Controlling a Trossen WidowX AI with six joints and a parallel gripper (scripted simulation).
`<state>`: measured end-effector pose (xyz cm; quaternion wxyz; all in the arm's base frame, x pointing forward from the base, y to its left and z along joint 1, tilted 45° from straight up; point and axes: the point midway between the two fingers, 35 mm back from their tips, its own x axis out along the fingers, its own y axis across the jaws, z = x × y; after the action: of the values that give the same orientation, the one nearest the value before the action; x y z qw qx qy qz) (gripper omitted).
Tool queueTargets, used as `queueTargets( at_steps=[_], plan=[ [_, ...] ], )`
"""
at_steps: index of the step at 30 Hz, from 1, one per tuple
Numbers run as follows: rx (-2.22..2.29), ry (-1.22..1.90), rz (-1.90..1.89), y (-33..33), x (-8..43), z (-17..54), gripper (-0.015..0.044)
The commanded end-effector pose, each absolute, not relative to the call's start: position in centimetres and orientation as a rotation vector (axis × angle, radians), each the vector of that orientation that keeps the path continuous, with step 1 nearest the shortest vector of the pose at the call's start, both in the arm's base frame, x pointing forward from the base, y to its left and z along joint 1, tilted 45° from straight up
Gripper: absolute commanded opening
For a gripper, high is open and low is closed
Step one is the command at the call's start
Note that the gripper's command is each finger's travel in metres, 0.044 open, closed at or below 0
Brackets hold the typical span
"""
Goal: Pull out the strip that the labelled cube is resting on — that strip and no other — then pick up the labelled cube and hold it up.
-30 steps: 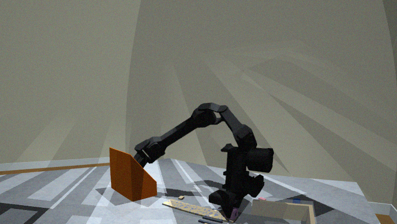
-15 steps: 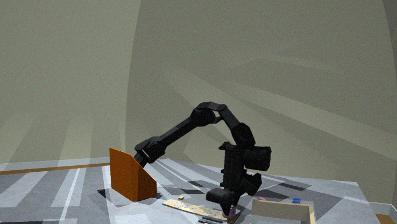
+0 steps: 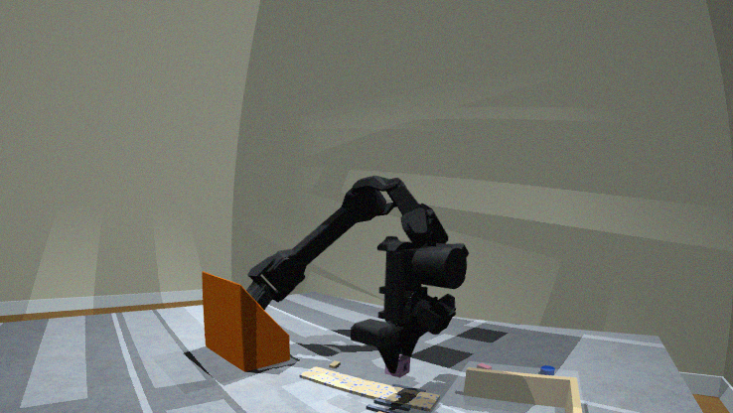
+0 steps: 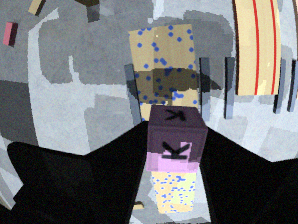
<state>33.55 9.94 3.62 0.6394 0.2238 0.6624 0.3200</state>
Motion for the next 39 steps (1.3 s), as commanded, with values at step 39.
queueTargets(
  at_steps=[39],
  plan=[
    [0.507,1.518,0.729,6.1,29.3,5.5,0.0000]
  ],
)
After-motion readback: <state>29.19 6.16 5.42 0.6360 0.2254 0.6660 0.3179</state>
